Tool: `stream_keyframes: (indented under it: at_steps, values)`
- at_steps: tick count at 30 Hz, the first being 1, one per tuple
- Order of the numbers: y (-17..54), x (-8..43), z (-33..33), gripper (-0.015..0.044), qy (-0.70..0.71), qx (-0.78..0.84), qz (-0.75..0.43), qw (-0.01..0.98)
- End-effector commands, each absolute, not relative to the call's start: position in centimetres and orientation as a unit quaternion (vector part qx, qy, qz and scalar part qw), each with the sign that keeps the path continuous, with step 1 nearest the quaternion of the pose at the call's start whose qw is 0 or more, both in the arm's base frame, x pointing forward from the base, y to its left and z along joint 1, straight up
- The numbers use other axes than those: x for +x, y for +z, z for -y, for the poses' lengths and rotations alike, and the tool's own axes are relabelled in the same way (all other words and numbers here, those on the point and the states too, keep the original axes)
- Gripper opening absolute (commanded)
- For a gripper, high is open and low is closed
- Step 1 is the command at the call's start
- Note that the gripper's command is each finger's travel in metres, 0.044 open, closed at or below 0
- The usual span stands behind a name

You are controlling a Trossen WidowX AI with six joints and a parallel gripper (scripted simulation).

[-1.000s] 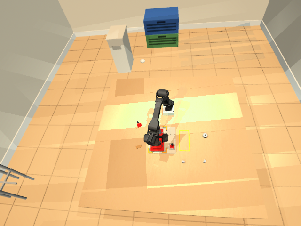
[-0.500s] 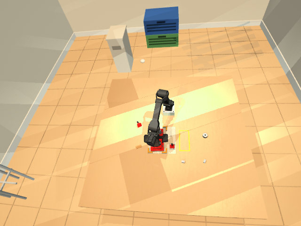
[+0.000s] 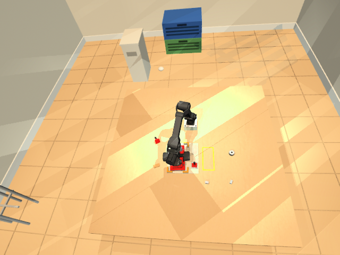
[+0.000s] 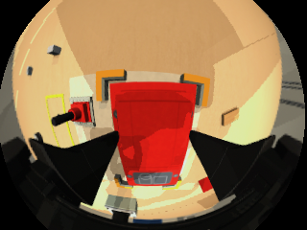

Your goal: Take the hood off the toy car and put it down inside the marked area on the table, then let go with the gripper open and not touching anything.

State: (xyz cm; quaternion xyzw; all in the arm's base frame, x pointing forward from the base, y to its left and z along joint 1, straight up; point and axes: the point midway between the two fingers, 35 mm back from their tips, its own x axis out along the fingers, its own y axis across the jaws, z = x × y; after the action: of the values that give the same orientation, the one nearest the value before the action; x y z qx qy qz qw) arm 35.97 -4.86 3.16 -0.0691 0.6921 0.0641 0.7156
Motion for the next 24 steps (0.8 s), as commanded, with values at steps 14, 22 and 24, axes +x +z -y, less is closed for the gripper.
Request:
stream_keyframes:
  at_steps: [14,22,24]
  values:
    - [3.27,35.99,4.87,0.0216,0.064,-0.069,-0.692,0.716]
    - [3.75,35.99,4.86,0.0006,0.064,-0.069,-0.692,0.716]
    - [3.88,35.99,4.86,0.0000,0.064,-0.069,-0.692,0.716]
